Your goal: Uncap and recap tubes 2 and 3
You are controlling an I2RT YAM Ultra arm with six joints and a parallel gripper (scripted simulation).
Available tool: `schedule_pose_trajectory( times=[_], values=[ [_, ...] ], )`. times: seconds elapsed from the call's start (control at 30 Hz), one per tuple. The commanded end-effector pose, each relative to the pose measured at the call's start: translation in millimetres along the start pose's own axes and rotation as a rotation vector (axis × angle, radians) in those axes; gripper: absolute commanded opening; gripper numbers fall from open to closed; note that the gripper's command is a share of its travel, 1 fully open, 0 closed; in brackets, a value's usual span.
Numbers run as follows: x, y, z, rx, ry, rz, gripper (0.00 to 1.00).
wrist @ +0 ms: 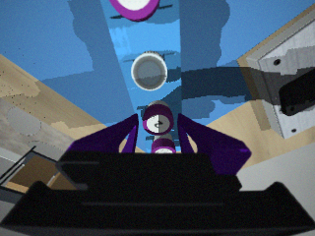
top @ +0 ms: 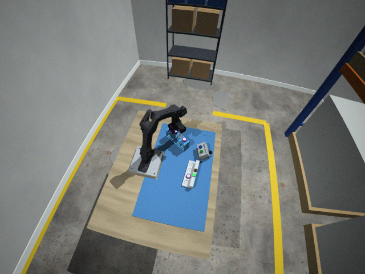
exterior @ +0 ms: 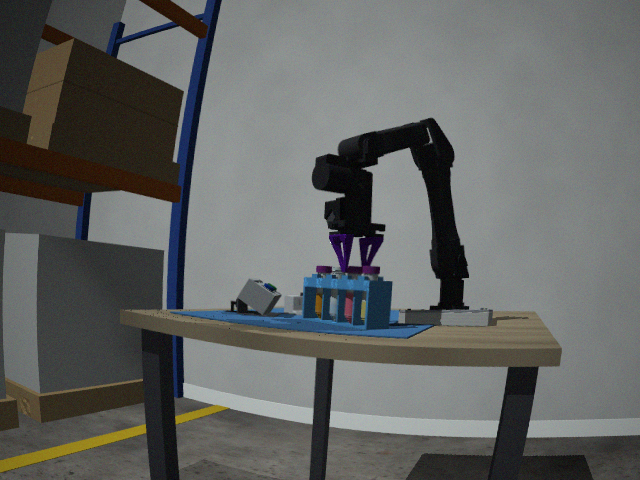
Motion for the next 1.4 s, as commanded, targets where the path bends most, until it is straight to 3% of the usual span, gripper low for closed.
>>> schedule_pose_trajectory(
  times=[0.0,0.2,0.3,0.43,0.53,0.63,0.97,1.03,1.1,1.17,1.37],
  values=[
    [-0.3,1.3,4.2,0.014,0.001,0.08,0.49],
    [-0.3,1.3,4.2,0.015,-0.002,0.496,0.49],
    [-0.3,1.3,4.2,0.015,-0.003,0.58,0.49],
    [-0.3,1.4,4.2,0.014,-0.005,0.829,0.49],
    [-0.3,1.4,4.2,0.014,-0.005,0.83,0.49],
    [-0.1,1.3,4.2,0.014,-0.006,1.07,0.49],
    [0.8,1.2,4.2,0.013,-0.01,1.497,0.49],
    [0.8,1.1,4.2,0.012,-0.011,1.646,0.49],
    [0.8,1.1,4.2,0.012,-0.011,1.646,0.49],
    [0.9,1.1,4.2,0.012,-0.012,1.823,0.49],
    [1.1,1.0,4.2,0.011,-0.014,2.08,0.49]
  ],
)
Point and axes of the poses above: the point where the finger pads meet when closed, its own z axis back along the fingers, its own y axis across the jaws, x = y × z, the point moved 2 cm from there along z, back along the fingers, and after that the axes turned 3 degrees about z, right-handed, at the moved point
